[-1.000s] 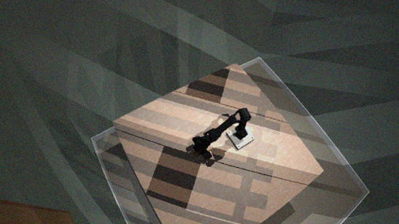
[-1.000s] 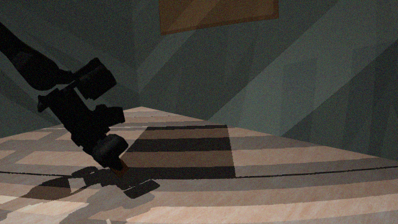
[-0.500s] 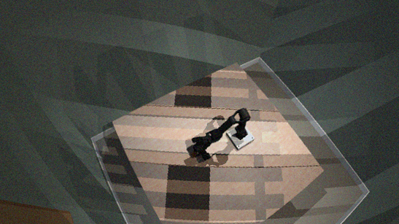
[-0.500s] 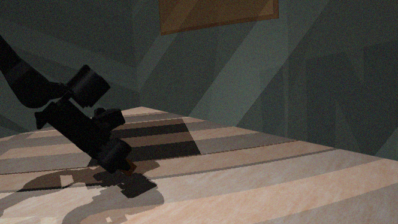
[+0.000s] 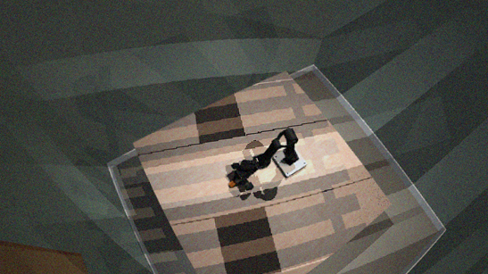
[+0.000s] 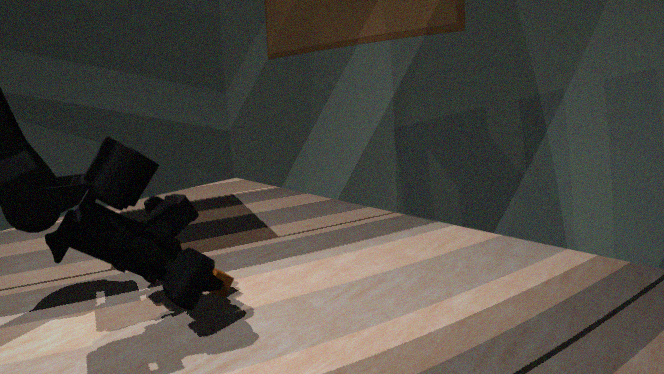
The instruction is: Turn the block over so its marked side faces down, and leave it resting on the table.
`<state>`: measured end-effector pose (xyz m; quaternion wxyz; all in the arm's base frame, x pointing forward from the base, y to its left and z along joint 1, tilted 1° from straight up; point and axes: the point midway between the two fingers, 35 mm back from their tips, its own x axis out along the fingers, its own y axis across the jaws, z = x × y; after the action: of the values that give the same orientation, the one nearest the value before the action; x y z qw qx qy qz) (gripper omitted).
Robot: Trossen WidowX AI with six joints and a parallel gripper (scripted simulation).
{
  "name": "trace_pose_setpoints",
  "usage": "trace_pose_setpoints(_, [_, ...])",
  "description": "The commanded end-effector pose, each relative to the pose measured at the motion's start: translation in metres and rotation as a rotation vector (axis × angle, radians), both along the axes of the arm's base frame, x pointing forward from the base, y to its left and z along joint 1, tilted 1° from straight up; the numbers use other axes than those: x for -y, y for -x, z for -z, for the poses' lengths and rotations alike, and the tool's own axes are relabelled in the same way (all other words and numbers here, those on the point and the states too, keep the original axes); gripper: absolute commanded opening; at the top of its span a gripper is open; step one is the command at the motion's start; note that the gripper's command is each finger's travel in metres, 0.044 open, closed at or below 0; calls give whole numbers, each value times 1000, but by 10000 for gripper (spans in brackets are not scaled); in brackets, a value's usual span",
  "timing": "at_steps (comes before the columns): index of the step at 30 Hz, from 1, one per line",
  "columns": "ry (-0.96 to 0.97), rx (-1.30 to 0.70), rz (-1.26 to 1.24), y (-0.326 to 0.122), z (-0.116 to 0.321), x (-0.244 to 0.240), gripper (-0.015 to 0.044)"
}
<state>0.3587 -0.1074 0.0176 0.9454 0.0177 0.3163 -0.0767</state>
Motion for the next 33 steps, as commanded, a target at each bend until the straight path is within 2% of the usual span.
trace_pose_setpoints(1, [-2, 45, 0, 6, 7, -2, 0])
trace_pose_setpoints(9, [18, 150, -5, 15, 3, -5, 0])
trace_pose_setpoints(28, [22, 174, -6, 15, 3, -5, 0])
trace_pose_setpoints(33, [22, 174, -6, 15, 3, -5, 131])
